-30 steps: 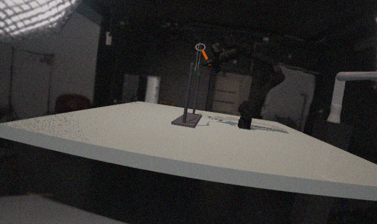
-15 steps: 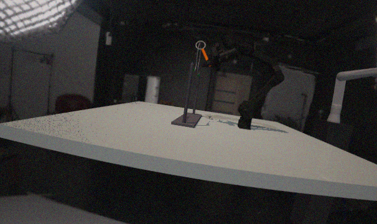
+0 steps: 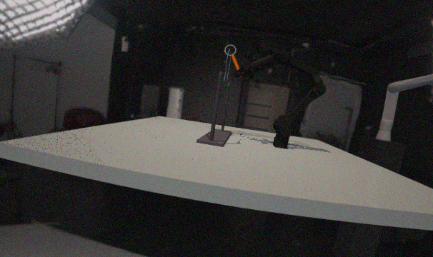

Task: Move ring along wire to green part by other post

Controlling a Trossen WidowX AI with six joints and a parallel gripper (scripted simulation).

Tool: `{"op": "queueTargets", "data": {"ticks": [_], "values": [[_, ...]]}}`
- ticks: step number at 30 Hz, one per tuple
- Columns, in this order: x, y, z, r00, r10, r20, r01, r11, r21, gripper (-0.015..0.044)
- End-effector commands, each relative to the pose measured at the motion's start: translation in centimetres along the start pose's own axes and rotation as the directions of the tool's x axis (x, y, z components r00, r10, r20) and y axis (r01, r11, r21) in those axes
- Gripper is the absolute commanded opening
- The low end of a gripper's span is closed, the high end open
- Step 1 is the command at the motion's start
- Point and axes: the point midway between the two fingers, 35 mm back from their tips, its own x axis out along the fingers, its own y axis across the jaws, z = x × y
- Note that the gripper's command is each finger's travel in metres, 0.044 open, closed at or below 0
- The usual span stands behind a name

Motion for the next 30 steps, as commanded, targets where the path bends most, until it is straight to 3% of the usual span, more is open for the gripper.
{"op": "queueTargets", "data": {"ticks": [1, 30], "values": [[0.1, -0.3, -0.1, 0.999, -0.032, 0.007, 0.033, 0.998, -0.055, -0.0150], [0.1, -2.0, 0.3, 0.971, -0.218, 0.100, 0.240, 0.889, -0.390, -0.0150]]}}
